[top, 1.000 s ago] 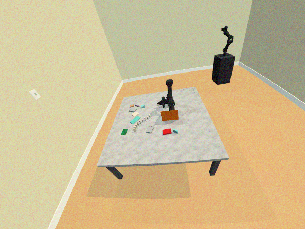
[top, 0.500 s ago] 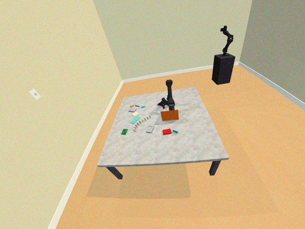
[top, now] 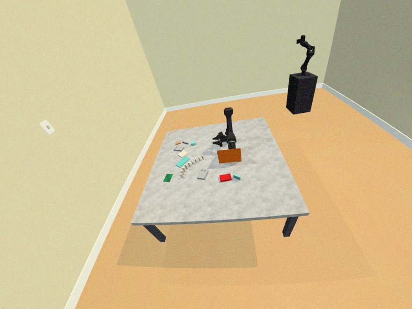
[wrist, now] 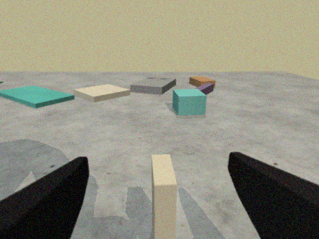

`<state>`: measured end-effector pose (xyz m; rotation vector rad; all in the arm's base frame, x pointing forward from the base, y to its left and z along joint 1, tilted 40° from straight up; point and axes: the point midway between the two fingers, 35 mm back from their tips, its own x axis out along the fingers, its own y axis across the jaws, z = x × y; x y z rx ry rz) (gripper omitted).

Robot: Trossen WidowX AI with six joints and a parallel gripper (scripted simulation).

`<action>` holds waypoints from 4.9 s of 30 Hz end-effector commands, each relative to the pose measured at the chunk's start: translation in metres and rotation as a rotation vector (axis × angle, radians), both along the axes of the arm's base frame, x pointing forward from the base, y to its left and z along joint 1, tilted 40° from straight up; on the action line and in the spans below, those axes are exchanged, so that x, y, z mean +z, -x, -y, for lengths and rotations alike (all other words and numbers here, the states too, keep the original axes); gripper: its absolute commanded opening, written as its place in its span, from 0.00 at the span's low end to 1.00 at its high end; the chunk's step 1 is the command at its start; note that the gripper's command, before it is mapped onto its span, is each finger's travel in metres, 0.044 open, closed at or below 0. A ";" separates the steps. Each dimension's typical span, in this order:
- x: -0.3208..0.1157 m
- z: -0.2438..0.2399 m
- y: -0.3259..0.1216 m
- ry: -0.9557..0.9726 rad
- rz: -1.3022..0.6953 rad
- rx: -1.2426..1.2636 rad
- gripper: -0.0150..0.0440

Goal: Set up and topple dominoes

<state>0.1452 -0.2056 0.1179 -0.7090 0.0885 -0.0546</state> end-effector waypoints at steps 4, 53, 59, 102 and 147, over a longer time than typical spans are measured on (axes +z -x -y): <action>0.013 -0.010 -0.002 0.002 0.002 0.003 1.00; 0.051 -0.057 -0.046 -1.214 -0.215 -1.631 1.00; 0.069 -0.055 -0.036 -1.131 -0.028 -1.754 1.00; 0.009 -0.003 -0.029 -1.128 -0.024 -1.754 0.73; 0.056 -0.154 -0.099 -0.527 -0.810 -1.341 0.44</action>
